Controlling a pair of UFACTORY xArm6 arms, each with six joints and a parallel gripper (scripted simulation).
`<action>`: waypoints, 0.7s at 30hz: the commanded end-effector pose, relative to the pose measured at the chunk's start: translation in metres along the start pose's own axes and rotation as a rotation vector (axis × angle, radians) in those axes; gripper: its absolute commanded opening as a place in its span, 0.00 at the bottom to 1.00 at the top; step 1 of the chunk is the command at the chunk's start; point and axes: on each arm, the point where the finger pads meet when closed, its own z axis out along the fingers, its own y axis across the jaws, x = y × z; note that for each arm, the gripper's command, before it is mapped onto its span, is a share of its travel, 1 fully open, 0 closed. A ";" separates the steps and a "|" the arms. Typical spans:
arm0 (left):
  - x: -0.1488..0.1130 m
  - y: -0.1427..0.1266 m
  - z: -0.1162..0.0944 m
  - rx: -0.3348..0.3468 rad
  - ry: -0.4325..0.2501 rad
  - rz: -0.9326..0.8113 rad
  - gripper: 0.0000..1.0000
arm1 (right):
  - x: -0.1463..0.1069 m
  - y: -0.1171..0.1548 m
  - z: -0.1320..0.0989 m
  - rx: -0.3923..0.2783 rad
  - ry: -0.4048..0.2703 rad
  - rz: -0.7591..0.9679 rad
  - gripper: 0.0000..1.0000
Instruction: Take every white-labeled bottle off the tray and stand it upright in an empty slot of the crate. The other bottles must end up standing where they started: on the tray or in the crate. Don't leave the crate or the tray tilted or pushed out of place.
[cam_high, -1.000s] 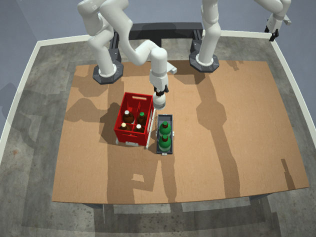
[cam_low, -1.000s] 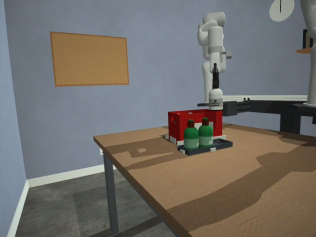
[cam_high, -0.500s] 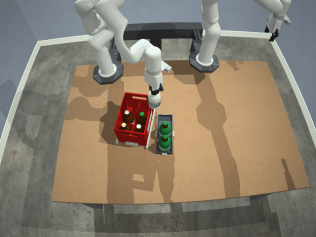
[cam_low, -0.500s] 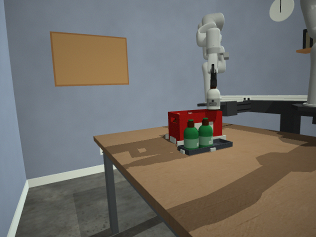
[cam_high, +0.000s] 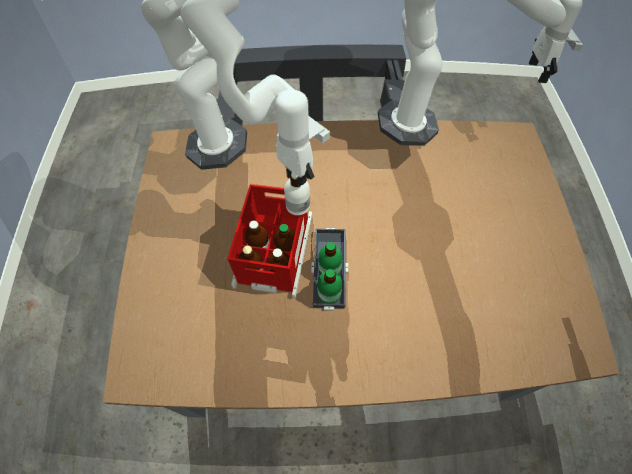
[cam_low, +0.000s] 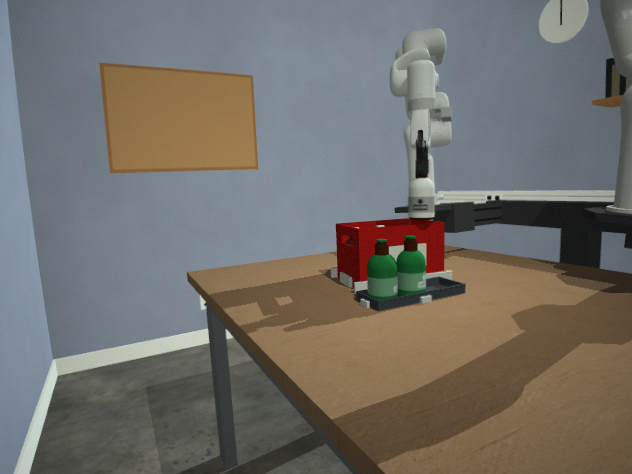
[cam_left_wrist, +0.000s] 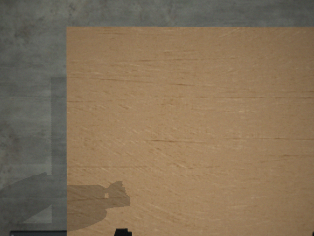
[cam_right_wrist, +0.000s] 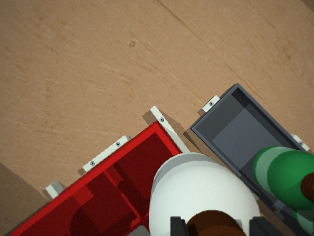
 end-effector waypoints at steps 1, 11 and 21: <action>0.001 0.000 -0.002 0.000 0.005 0.000 1.00 | -0.003 -0.004 -0.002 -0.006 0.001 0.000 0.00; 0.001 0.000 -0.002 0.000 0.005 0.000 1.00 | -0.015 -0.027 -0.002 -0.006 0.001 0.000 0.00; 0.001 0.000 -0.002 0.000 0.005 0.000 1.00 | -0.025 -0.045 -0.002 -0.006 0.001 0.000 0.00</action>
